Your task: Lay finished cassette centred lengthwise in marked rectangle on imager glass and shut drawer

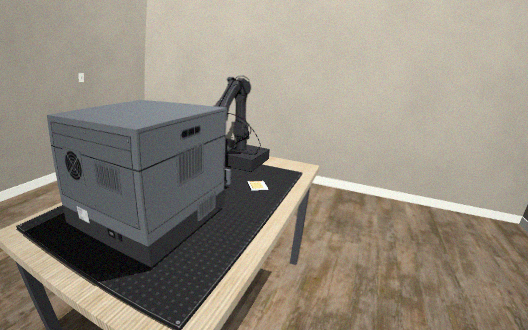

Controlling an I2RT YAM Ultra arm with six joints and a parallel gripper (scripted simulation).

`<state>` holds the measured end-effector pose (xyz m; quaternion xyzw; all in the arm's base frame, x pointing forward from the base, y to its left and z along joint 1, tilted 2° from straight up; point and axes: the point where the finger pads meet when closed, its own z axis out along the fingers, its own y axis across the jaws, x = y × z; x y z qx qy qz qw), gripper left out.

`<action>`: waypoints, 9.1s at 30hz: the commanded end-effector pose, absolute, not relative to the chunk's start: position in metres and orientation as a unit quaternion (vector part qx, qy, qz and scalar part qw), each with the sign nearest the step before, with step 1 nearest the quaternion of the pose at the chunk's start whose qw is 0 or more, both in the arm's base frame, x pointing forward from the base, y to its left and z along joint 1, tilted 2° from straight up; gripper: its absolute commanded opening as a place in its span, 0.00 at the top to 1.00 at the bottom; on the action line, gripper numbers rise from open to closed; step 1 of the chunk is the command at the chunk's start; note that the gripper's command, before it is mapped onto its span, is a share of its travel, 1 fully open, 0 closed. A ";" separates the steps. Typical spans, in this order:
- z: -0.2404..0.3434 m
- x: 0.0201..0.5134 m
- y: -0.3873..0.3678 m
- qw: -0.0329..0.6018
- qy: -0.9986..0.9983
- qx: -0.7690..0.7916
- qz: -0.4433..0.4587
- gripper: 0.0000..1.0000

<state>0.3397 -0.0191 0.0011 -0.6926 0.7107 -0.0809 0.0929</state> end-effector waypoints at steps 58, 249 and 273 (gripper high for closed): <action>0.053 0.329 -0.020 0.095 0.713 -0.691 -0.079 0.65; 0.029 0.316 0.231 0.007 0.957 -0.289 0.022 0.00; 0.013 0.317 0.231 0.000 0.957 -0.289 0.020 0.00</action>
